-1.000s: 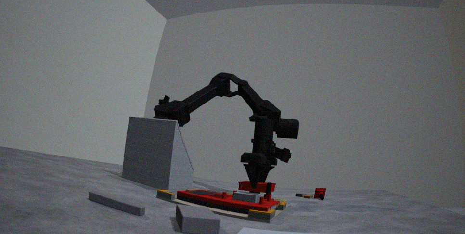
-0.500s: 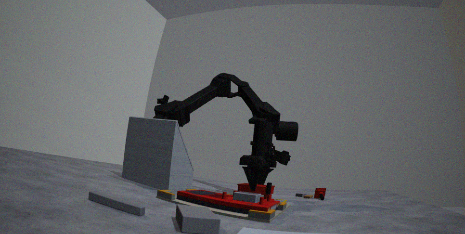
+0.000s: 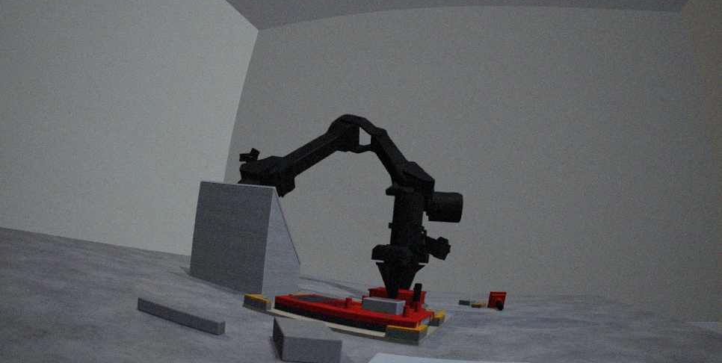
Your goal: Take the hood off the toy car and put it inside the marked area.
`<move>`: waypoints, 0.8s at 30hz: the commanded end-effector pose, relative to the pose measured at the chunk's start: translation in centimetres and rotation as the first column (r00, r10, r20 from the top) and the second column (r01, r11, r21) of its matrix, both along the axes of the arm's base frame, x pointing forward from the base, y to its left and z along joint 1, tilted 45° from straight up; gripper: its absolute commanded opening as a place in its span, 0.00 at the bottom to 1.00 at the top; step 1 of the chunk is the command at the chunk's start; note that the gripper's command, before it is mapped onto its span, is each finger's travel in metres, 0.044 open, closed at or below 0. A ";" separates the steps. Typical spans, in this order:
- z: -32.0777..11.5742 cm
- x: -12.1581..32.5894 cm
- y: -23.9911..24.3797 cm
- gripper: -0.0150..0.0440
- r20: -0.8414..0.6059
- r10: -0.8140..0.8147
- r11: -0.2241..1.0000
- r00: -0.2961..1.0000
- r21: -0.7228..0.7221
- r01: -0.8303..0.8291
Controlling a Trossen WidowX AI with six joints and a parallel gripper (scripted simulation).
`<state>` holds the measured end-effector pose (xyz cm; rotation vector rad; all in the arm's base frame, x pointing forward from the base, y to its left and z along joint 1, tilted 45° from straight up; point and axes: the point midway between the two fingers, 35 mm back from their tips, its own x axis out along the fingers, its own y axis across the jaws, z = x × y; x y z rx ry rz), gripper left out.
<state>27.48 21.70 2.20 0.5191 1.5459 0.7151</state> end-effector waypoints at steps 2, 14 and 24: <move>-0.4 -0.2 0.1 0.25 -0.007 -0.003 1.000 1.000 -0.006 0.003; -0.8 -0.2 0.5 0.25 -0.007 -0.003 1.000 1.000 -0.006 0.003; -0.7 -0.1 0.7 0.39 0.000 0.000 1.000 1.000 0.001 0.000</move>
